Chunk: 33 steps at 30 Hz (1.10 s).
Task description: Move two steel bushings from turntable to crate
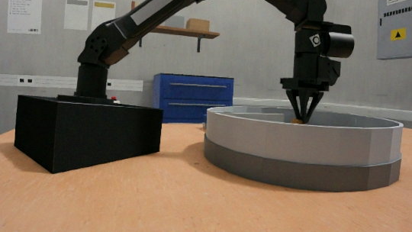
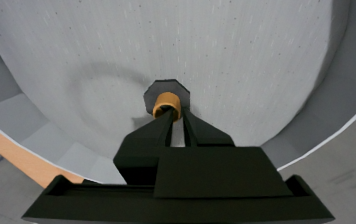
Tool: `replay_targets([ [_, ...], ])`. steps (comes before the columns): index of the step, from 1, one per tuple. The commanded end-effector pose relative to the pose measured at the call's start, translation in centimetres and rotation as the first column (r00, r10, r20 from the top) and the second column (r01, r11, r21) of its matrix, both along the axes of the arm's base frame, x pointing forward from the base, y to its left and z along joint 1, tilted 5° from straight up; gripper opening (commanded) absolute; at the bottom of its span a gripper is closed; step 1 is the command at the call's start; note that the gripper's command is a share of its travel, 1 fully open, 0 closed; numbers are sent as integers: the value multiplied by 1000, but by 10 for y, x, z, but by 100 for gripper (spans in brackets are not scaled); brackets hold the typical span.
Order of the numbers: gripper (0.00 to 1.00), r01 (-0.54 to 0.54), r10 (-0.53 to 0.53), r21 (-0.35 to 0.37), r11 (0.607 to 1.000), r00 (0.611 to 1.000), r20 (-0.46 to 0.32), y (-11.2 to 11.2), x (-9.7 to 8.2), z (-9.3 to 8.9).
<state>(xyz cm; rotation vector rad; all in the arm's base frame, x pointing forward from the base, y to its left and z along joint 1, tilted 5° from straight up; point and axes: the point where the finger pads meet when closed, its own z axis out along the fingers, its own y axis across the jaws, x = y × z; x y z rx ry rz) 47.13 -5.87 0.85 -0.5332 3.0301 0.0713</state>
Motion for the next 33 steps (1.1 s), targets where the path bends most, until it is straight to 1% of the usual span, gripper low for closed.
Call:
replay_targets([
  [1, 14, -2, 2, 0, 1000, 999, 35, 4, 5, 13],
  [18, 14, -2, 2, 0, 1000, 999, 35, 4, 5, 14],
  [20, 14, -2, 2, -1, 1000, 999, 43, 3, 7, 22],
  [22, 14, -1, 1, -1, 1000, 999, 43, 1, 6, 28],
  [27, 14, 1, -1, -2, 1000, 999, 43, -5, 3, 50],
  [28, 14, 2, -2, -1, 1000, 999, 43, -5, 3, 53],
  [30, 14, 2, -2, -1, 1000, 999, 43, -5, 3, 53],
  [33, 14, 3, -3, -1, 1000, 999, 43, -6, 2, 63],
])
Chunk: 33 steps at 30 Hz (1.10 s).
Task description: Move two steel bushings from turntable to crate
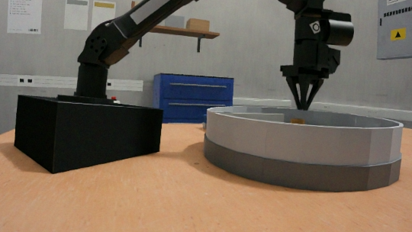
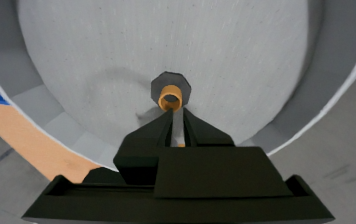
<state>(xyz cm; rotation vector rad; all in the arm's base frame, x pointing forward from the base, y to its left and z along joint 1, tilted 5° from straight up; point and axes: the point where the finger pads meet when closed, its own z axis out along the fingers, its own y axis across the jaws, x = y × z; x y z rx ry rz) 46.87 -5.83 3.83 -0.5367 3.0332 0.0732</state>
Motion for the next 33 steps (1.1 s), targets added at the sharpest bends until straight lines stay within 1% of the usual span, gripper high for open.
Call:
replay_targets([
  [1, 14, 5, -5, -2, 1000, 999, 47, -7, 4, 35],
  [4, 14, 6, -6, -2, 1000, 999, 47, -7, 4, 37],
  [33, 14, 7, -7, -3, 1000, 998, 57, -7, 7, 38],
])
